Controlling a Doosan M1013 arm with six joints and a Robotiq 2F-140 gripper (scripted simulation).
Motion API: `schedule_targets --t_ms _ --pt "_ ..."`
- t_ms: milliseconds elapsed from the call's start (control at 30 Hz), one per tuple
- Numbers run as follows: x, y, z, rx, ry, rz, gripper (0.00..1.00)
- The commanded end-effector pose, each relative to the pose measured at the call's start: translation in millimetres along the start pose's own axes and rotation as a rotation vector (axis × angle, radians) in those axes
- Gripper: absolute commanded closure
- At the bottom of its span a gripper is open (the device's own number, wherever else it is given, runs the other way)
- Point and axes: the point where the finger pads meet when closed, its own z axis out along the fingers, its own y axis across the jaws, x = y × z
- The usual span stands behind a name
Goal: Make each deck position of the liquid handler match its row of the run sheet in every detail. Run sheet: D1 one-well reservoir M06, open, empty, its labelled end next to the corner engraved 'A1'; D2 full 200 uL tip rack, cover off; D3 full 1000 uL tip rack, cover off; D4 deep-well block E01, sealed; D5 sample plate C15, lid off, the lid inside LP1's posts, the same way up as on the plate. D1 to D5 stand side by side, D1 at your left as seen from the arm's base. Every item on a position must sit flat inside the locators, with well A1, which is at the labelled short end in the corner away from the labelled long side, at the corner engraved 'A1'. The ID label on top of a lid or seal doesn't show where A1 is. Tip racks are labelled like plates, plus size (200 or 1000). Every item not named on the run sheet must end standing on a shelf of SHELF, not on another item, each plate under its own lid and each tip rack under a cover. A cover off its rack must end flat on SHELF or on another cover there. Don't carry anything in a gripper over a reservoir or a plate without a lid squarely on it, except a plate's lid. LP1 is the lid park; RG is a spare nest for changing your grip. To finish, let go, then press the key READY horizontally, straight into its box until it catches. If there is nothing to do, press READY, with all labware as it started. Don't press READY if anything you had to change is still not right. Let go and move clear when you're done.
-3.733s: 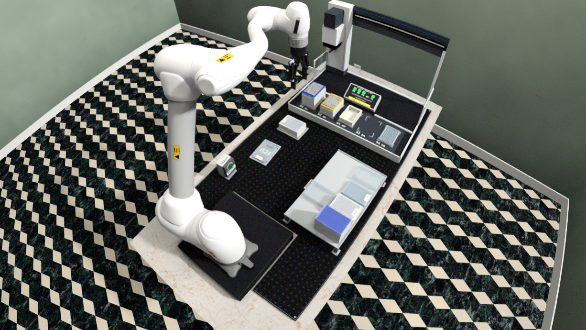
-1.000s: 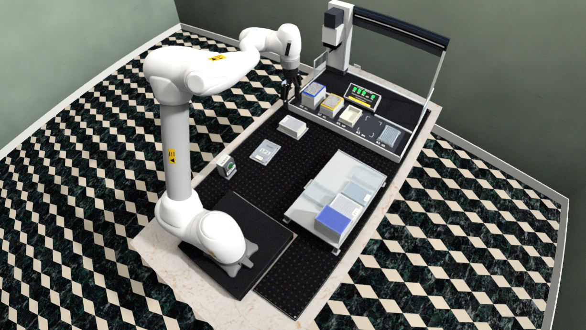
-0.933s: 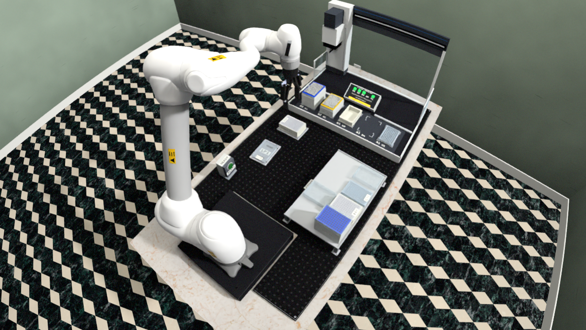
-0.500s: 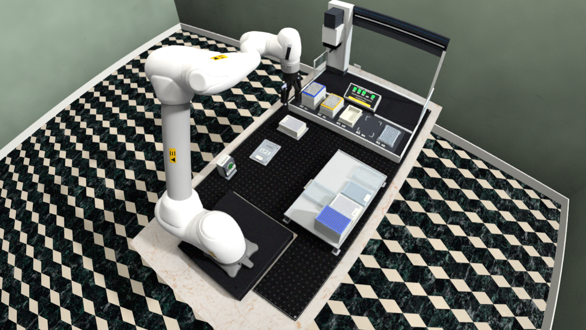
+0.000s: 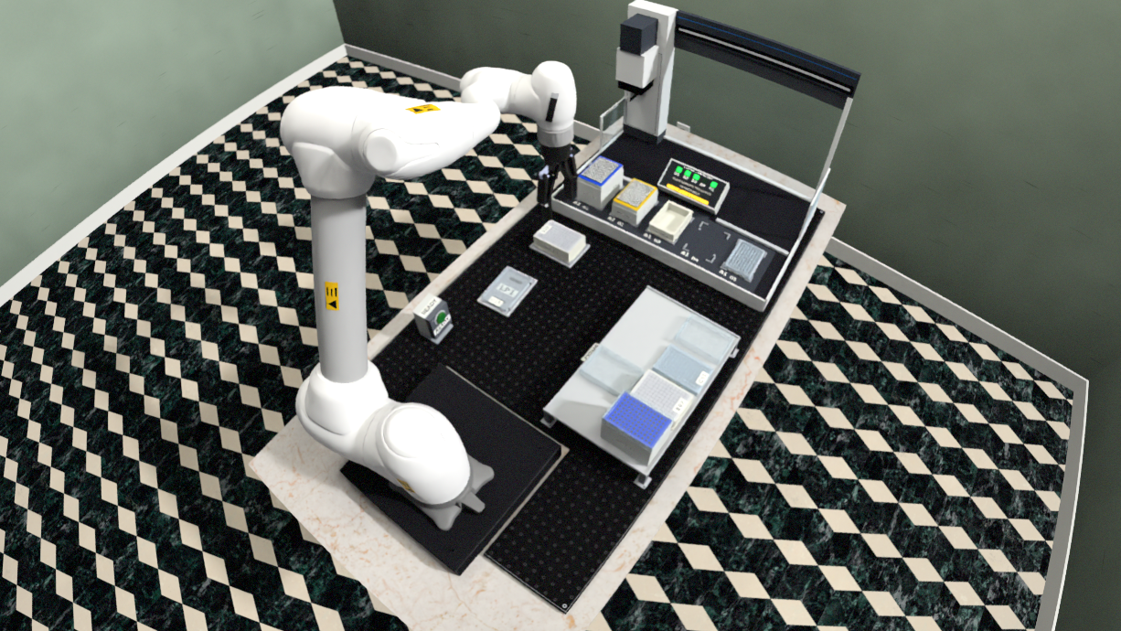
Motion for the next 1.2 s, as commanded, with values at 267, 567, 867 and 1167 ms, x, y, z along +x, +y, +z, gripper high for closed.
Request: schedule_targets --t_ms 267,567,867,1167 --pt "0 0 13.8 0.001 -0.001 0.000 0.34" --pt "0 0 28.8 0.001 -0.001 0.000 0.34" --pt "0 0 40.5 0.001 -0.001 0.000 0.34" --pt "0 0 55.5 0.001 -0.001 0.000 0.34"
